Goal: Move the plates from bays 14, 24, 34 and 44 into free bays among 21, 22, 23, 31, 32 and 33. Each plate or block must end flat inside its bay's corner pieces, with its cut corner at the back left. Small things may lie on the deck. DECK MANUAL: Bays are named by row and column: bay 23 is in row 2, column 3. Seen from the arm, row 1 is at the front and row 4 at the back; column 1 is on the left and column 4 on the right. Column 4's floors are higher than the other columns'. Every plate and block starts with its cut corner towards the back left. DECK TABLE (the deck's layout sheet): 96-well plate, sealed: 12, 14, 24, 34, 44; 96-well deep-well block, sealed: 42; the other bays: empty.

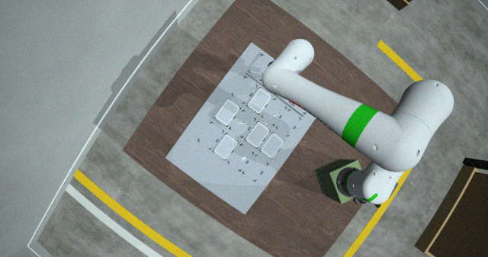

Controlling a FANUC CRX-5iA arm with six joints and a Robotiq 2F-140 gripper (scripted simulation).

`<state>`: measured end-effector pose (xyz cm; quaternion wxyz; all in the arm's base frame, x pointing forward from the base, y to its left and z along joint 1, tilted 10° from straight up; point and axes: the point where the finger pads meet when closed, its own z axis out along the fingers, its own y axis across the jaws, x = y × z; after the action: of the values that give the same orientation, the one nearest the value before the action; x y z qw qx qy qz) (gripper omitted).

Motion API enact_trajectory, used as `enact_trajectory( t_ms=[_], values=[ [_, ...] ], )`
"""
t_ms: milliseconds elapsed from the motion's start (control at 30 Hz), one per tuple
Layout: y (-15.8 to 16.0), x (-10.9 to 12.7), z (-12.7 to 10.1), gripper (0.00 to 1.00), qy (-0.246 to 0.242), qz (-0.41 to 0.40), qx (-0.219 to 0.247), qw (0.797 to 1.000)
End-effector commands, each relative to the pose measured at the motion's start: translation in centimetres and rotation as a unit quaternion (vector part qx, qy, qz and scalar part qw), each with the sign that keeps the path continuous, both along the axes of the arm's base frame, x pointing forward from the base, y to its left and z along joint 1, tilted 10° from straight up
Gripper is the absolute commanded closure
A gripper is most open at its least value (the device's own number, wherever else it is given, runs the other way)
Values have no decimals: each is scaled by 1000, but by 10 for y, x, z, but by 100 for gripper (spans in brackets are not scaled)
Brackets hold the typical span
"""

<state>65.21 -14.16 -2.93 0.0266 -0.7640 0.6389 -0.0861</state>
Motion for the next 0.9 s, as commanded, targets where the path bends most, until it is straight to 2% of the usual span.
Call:
enact_trajectory(
  t_ms=[0, 433, 867],
  values=[
    [-1, 2, -4, 30, -1, 0, 0, 1000],
    [-2, 4, -19, 30, -1, 0, 0, 1000],
    [-2, 4, -19, 30, -1, 0, 0, 1000]
  ],
)
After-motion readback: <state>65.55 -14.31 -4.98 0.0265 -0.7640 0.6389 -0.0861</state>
